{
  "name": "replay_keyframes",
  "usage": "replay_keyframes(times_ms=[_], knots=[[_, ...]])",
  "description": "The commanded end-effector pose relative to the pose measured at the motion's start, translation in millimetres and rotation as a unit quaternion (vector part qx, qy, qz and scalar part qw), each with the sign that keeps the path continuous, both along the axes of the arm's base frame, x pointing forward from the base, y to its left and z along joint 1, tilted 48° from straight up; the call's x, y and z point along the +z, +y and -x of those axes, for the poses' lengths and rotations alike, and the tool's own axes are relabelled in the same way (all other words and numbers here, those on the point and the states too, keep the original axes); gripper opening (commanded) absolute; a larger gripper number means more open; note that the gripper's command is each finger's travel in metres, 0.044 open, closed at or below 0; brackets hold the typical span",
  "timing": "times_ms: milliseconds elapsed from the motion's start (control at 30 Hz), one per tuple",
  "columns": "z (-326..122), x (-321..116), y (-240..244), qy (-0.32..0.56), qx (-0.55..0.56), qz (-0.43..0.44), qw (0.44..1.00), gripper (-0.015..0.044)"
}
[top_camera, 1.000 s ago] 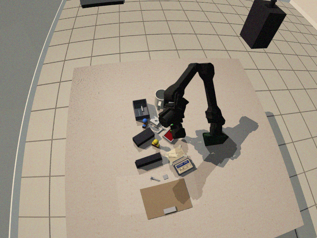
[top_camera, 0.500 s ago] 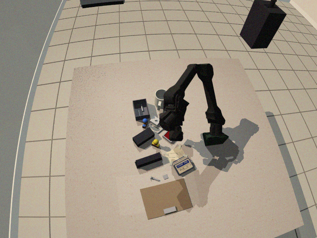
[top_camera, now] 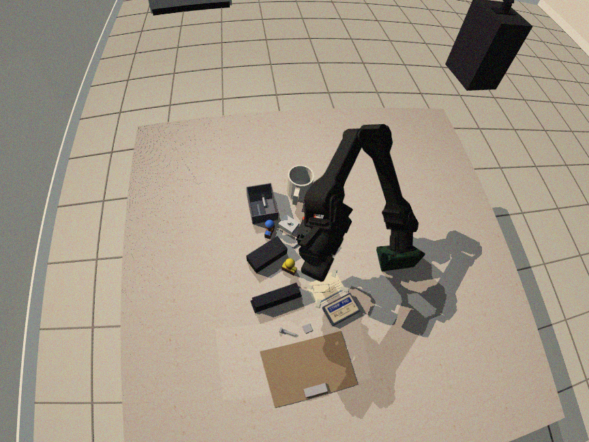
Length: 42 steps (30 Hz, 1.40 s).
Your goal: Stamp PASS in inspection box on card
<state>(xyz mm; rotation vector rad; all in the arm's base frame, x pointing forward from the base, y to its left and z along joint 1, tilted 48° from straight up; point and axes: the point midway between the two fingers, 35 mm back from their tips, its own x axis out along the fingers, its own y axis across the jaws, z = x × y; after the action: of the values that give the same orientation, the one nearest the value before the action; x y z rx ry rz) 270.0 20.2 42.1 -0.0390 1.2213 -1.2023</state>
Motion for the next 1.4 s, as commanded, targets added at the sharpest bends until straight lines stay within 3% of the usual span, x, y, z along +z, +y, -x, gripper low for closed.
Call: replay_keyframes(times_ms=[0, 333, 1367], knots=[[-4, -14, 12, -0.045, -0.043, 0.009, 0.998, 0.0], [-7, -40, 32, -0.143, -0.133, 0.03, 0.98, 0.0], [-6, -53, 21, -0.144, -0.135, 0.03, 0.98, 0.0]])
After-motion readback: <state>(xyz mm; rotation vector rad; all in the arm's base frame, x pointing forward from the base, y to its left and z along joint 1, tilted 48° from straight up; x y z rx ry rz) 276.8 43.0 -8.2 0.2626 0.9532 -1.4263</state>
